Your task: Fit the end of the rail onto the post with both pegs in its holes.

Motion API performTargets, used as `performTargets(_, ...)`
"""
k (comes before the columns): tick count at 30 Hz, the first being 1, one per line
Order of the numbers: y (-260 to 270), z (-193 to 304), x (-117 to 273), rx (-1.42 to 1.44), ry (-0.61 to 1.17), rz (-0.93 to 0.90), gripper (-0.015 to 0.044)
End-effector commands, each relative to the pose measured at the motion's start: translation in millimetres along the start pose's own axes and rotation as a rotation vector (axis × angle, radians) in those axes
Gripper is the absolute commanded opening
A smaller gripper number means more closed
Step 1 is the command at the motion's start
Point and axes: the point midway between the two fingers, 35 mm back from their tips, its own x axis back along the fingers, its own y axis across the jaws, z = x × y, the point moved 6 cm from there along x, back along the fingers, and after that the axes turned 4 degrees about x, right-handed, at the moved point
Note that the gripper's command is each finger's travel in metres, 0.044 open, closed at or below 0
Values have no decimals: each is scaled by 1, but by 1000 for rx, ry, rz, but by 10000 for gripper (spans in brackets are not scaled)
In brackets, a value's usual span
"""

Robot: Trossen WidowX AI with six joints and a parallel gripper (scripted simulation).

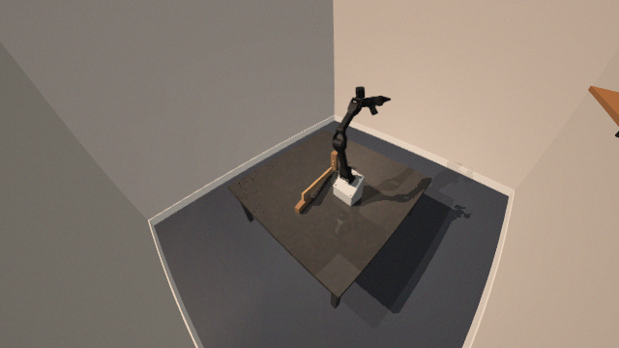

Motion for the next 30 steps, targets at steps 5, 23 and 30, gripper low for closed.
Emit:
performTargets(5,-50,0,22,431,75,148,440)
performTargets(23,-188,-37,114,1745,612,444,440)
performTargets(30,-226,-61,150,2147,901,461,440)
